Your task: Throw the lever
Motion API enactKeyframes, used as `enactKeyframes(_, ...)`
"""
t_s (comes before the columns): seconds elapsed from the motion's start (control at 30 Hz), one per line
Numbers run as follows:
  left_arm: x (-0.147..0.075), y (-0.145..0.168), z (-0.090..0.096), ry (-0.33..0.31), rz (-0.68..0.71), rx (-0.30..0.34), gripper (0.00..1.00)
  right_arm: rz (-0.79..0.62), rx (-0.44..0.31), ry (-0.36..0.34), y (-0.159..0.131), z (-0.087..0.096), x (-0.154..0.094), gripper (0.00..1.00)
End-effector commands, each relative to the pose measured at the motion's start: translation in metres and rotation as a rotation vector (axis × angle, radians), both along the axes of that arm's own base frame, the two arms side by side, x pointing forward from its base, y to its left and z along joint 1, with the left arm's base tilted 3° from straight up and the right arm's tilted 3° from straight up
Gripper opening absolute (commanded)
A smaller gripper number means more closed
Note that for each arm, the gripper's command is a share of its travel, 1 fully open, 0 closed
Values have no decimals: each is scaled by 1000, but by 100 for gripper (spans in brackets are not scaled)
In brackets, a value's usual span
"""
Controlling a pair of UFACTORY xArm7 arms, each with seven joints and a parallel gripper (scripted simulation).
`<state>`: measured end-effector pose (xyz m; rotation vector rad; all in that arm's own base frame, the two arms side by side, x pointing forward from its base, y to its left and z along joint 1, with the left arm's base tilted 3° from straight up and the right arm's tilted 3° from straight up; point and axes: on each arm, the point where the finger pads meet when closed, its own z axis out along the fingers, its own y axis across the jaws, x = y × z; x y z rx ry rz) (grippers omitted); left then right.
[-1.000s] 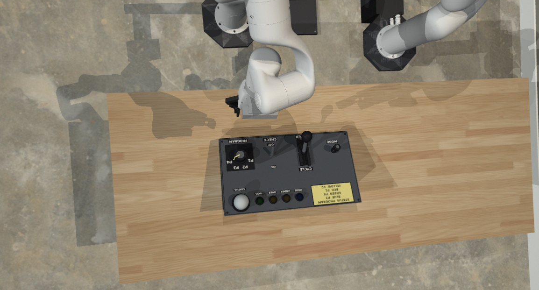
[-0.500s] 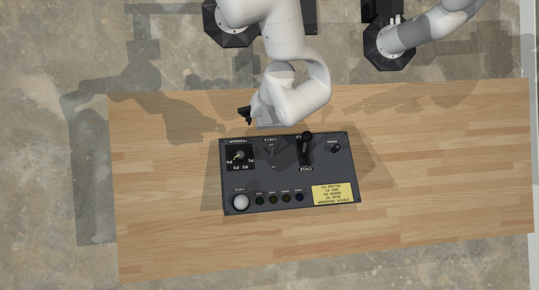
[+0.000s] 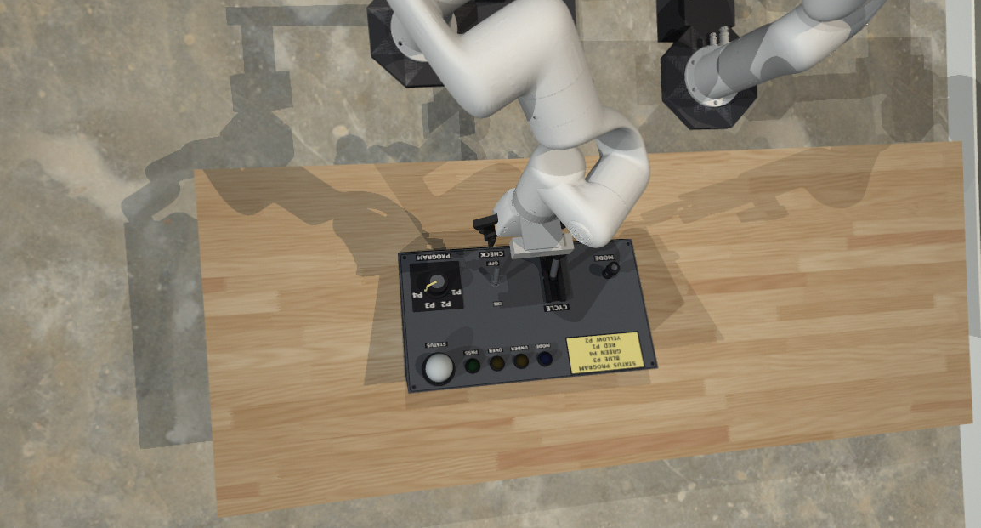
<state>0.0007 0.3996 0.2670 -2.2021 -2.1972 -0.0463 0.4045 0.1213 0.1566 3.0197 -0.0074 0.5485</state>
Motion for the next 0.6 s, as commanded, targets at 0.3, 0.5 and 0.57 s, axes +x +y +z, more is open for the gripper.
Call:
enactKeyframes(0.3,0,1,1,-1,0,3,100,1,8,-20,81,-24,30,100)
enactKeyframes(0.5,0,1,1,-1,0,3,100,-3,27,-27,111,-34,35,100)
enactKeyframes(0.57,0,1,1,-1,0,3,100,-3,27,-27,111,-34,35,100)
